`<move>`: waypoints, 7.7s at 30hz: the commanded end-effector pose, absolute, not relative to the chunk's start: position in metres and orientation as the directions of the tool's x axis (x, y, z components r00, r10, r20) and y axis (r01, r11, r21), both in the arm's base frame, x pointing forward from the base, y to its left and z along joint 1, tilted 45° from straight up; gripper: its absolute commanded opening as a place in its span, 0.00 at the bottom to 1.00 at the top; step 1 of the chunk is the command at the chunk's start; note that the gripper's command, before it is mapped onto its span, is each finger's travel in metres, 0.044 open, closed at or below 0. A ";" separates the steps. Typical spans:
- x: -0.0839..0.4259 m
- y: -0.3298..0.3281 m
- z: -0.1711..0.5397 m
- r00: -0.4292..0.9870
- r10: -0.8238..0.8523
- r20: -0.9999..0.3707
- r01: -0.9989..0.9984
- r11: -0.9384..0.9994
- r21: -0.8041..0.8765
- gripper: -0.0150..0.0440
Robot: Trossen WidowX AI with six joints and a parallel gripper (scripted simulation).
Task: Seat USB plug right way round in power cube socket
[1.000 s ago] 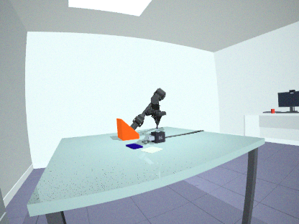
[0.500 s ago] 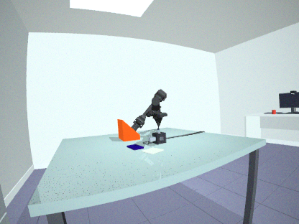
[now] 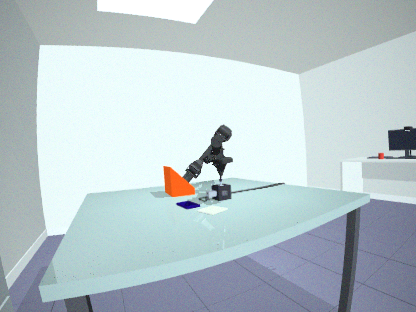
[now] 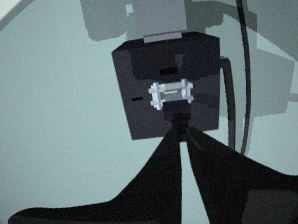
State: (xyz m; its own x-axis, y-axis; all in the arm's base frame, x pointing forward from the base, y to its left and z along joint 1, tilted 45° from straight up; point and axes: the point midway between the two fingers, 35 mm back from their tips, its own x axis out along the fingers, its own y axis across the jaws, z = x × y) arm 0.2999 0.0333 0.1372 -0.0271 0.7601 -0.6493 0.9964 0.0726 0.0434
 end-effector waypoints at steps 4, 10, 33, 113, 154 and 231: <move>0.300 0.035 0.137 -0.026 0.767 -0.641 0.996 0.073 0.046 0.25; 0.300 0.035 0.136 -0.026 0.768 -0.640 0.996 0.072 0.046 0.25; 0.300 0.037 0.134 -0.026 0.768 -0.640 0.996 0.072 0.046 0.25; 0.300 0.044 0.128 -0.026 0.768 -0.640 0.996 0.072 0.046 0.25; 0.300 0.047 0.124 -0.026 0.768 -0.639 0.996 0.072 0.046 0.25; 0.300 0.044 0.125 -0.023 0.766 -0.642 0.996 0.070 0.048 0.42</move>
State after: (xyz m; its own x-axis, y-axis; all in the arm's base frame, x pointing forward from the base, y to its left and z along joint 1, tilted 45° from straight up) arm 0.2996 0.0461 0.1236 -0.0247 0.7672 -0.6409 0.9968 0.0678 0.0428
